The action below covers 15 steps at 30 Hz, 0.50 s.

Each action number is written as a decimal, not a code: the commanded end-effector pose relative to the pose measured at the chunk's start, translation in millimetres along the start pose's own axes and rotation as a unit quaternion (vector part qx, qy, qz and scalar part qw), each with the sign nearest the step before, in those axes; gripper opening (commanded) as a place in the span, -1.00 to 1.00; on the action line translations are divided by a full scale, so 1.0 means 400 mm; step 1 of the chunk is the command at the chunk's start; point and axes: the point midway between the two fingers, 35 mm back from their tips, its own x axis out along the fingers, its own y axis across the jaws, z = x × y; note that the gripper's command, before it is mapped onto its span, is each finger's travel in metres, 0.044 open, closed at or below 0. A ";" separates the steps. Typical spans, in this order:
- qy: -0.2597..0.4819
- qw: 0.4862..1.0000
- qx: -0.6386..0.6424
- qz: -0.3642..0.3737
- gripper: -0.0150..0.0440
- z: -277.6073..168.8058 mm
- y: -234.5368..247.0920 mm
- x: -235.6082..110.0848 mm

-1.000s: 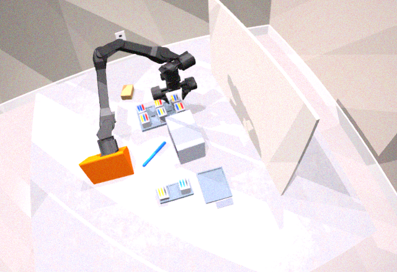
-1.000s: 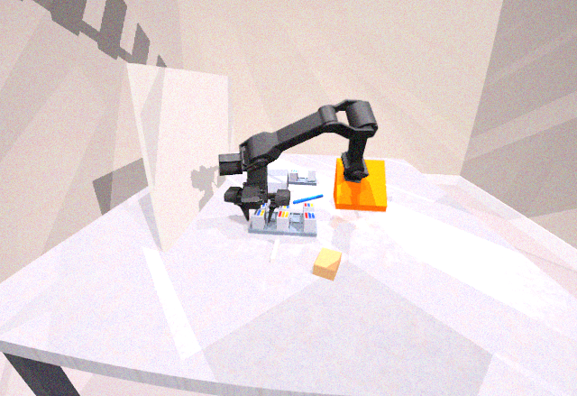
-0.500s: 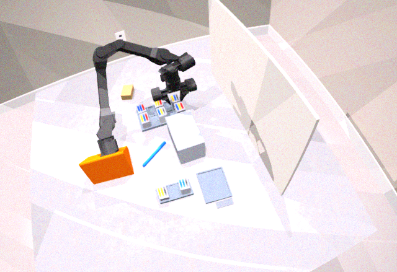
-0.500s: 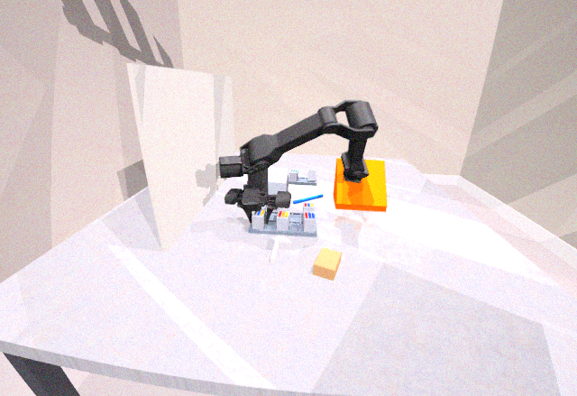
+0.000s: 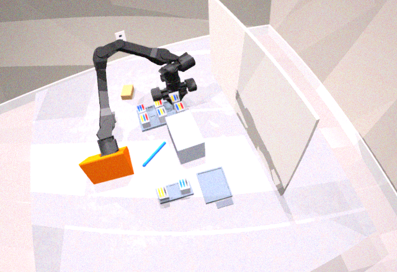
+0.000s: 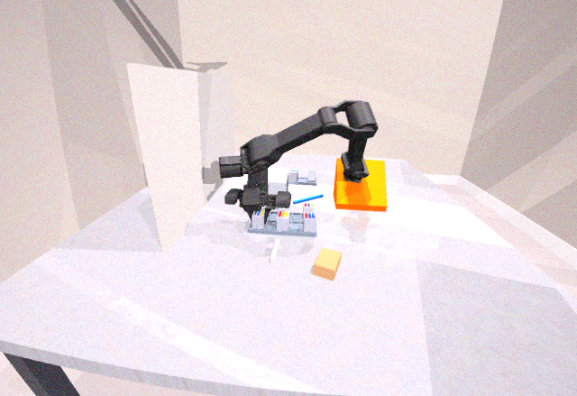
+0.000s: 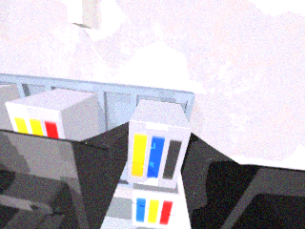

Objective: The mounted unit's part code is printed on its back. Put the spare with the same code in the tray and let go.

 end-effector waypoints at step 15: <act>0.004 1.000 0.003 0.000 -0.49 -0.004 -0.002 -0.186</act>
